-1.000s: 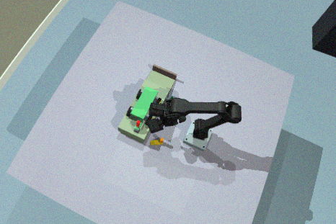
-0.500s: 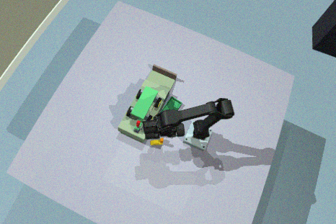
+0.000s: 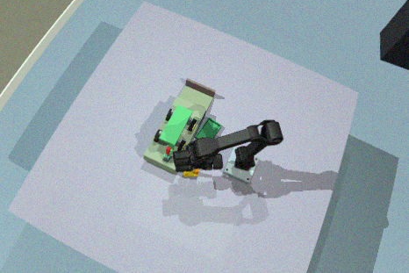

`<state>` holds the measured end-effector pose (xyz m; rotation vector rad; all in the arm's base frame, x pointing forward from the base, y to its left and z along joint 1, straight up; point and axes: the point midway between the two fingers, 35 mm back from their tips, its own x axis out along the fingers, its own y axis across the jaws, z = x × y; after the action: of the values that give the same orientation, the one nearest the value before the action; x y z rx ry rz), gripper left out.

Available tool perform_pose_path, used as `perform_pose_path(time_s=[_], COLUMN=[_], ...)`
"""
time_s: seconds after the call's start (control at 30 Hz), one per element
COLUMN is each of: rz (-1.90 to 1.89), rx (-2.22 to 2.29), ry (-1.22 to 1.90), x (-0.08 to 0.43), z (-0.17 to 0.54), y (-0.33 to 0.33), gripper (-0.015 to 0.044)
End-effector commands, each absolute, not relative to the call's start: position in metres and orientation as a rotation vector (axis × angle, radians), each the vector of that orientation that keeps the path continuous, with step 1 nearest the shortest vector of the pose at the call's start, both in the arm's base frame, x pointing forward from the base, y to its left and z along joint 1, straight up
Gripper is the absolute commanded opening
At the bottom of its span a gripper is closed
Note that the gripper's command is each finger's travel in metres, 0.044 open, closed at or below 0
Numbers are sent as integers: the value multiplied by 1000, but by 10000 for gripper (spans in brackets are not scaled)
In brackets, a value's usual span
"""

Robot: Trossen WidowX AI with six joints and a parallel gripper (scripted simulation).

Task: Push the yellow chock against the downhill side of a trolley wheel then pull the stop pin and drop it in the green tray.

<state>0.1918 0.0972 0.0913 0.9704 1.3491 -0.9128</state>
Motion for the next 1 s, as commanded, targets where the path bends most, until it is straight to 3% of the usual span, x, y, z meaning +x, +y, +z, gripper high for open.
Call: perform_pose_path(time_s=[0.0, 0.97], rz=[-925, -926], rx=[964, 964], ry=[1349, 1349], x=[190, 191], z=[77, 46], y=[96, 96], gripper=[190, 190])
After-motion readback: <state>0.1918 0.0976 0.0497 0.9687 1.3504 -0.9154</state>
